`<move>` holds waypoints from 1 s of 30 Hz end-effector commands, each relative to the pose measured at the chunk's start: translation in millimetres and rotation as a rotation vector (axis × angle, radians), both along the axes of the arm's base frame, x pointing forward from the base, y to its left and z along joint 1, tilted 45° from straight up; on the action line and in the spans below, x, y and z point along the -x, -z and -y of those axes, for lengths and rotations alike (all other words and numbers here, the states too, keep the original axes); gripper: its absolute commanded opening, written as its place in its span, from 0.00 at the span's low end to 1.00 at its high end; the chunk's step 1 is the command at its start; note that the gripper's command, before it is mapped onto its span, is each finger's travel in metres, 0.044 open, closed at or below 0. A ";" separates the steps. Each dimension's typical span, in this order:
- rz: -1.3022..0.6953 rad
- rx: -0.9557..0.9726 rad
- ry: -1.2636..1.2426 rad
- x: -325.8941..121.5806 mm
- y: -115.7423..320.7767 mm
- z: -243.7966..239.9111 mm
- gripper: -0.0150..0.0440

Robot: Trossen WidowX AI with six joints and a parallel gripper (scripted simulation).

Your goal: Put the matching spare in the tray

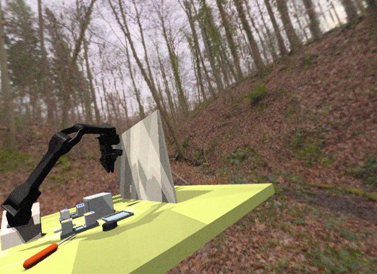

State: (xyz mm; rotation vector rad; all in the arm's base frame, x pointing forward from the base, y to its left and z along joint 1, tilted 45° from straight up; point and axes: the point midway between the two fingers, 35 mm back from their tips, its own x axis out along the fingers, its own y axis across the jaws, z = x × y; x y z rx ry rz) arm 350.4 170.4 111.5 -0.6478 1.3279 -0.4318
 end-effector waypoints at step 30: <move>1.017 -0.255 1.193 189.4 -72.9 209.9 1.00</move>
